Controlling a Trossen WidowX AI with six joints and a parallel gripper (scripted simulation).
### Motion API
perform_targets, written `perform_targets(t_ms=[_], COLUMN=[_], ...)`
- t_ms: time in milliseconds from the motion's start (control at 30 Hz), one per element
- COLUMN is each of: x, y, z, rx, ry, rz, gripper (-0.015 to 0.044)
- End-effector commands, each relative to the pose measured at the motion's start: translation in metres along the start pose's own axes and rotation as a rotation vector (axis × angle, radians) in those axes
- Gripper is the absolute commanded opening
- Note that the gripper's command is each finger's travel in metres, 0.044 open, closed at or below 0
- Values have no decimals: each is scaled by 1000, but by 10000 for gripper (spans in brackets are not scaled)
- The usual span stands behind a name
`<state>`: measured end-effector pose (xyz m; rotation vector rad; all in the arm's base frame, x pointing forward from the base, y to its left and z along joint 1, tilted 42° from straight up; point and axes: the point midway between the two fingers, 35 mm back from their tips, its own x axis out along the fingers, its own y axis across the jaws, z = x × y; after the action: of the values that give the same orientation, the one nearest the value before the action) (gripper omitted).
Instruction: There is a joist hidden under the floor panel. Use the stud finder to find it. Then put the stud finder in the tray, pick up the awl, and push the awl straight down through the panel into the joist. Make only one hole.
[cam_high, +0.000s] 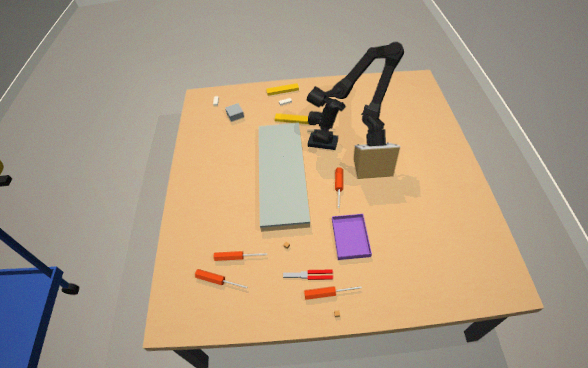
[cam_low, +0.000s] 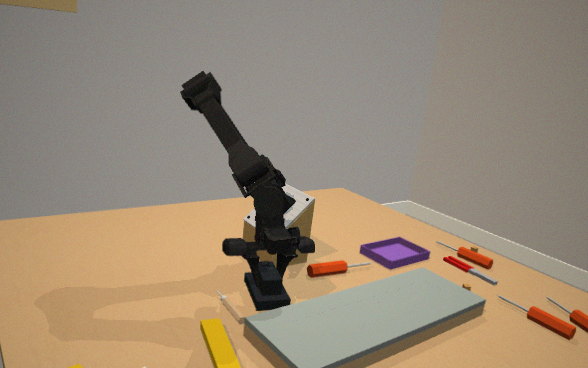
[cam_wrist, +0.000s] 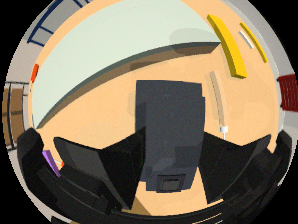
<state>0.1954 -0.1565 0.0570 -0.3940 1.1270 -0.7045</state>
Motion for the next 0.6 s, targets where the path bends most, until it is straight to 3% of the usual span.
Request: perform_targets(t_ms=[0, 567], x=[-17, -86], y=[-2, -6], z=[12, 24], rx=[18, 13], ry=[-18, -28], rz=[-6, -17], gripper=[0, 0])
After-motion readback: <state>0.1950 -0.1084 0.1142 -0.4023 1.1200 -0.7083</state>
